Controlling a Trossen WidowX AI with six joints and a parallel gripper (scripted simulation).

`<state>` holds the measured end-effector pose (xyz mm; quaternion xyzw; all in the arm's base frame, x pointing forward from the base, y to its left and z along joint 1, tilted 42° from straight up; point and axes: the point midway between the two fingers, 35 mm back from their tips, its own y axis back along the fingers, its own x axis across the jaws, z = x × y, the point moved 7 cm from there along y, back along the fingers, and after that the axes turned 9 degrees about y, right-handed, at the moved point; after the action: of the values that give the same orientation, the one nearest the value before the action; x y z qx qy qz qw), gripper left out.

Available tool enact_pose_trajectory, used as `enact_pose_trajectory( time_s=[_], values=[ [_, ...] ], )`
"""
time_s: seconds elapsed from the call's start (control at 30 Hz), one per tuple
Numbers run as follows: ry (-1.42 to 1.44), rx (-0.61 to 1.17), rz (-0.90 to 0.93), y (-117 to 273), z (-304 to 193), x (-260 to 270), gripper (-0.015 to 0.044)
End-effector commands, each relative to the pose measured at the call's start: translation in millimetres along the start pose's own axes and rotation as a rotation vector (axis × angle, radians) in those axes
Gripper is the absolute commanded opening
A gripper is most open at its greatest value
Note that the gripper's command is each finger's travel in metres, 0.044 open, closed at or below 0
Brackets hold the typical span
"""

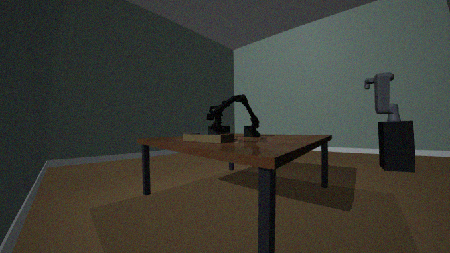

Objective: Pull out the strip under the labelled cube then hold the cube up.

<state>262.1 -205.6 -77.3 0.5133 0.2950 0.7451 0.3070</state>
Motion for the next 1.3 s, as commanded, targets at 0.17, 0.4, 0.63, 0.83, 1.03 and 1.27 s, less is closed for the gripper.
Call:
enact_pose_trajectory(
  time_s=[0.17, 0.4, 0.63, 0.83, 1.03, 1.27],
  values=[
    [-0.009, 0.021, 0.012, -5, -18, 5, 0.0000],
    [-0.009, 0.021, 0.012, -5, -29, 6, 0.0000],
    [-0.009, 0.022, 0.012, -4, -39, 7, 0.0000],
    [-0.010, 0.022, 0.012, -4, -48, 9, 0.0000],
    [-0.010, 0.022, 0.012, -4, -57, 10, 0.0000],
    [-0.006, 0.007, 0.000, 10, -53, 5, 0.0000]
  ],
)
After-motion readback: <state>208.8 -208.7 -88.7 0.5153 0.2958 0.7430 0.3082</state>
